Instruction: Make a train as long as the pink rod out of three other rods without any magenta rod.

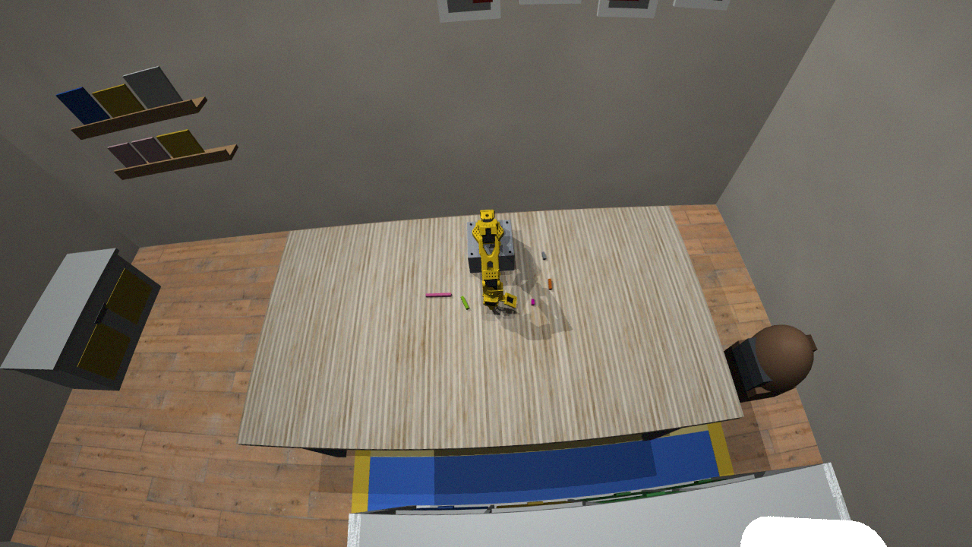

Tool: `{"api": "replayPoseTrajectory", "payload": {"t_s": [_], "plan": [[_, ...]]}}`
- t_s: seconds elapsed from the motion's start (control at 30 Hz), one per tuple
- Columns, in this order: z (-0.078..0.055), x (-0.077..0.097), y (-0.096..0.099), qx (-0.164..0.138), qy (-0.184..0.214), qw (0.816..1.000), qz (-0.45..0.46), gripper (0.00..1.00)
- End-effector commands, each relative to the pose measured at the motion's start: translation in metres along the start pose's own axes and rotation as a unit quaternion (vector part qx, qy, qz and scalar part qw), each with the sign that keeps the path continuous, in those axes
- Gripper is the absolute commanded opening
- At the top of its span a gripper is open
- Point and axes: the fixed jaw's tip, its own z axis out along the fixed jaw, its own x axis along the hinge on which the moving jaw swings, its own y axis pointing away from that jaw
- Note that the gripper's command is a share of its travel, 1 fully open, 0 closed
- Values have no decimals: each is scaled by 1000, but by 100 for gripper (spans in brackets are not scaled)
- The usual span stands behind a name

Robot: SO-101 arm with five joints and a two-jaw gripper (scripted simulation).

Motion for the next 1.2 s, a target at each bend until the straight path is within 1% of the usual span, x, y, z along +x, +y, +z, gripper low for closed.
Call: {"api": "replayPoseTrajectory", "payload": {"t_s": [0.0,0.73,1.17], "plan": [[1,0,-3,6,-2,1000,7,6],[1,0,-3,6,-2,1000,7,17],[1,0,-1,6,-2,1000,7,17]]}}
